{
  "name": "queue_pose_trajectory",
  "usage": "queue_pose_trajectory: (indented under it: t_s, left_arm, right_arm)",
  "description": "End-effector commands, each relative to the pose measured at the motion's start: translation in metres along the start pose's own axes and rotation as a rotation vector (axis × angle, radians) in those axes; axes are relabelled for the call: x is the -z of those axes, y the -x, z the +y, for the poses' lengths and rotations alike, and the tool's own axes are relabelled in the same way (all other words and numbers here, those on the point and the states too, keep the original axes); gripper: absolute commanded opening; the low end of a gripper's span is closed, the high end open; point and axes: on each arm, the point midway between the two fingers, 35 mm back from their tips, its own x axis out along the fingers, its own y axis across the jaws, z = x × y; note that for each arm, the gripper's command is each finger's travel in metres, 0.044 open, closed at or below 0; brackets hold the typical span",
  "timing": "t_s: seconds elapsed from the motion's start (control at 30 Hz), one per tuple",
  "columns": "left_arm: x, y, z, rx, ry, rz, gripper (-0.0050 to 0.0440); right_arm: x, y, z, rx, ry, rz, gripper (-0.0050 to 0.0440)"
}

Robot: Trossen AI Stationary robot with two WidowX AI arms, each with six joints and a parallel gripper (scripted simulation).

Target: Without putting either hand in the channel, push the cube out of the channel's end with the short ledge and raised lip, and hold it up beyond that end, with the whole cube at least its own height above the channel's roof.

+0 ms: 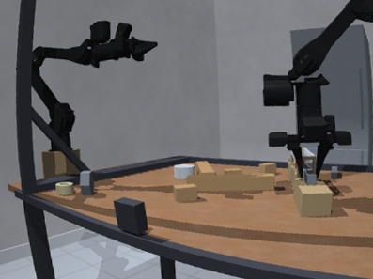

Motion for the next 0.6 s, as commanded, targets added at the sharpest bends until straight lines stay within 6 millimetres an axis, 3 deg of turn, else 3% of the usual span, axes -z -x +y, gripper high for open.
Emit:
queue_pose_trajectory:
  t_s: [0.0,0.13,0.33,0.37,0.47,0.53,0.57]
  left_arm:
    - [-0.007,0.001,0.0,0.0,0.0,-0.017,0.0]
    - [-0.007,0.001,0.0,0.0,0.0,-0.017,0.0]
    - [-0.007,0.001,0.0,0.0,0.0,-0.017,0.0]
    - [-0.007,0.001,0.0,0.0,0.0,-0.017,0.0]
    - [-0.007,0.001,0.0,0.0,0.0,-0.017,0.0]
    - [-0.007,0.001,0.0,0.0,0.0,-0.017,0.0]
    - [-0.007,0.001,0.0,0.0,0.0,-0.017,0.0]
  right_arm:
    - [0.001,0.01,-0.006,0.031,0.002,0.005,0.0157]
    - [0.001,0.018,-0.007,0.036,0.002,0.005,0.0157]
    - [0.001,0.014,-0.007,0.035,0.002,0.005,0.0157]
    - [0.001,0.03,-0.007,0.037,0.002,0.005,0.0157]
    - [0.001,0.045,-0.009,0.04,0.002,0.005,0.0157]
    - [0.001,0.053,-0.009,0.048,0.002,0.005,0.0157]
    - [0.001,0.045,-0.008,0.041,0.002,0.005,0.0157]
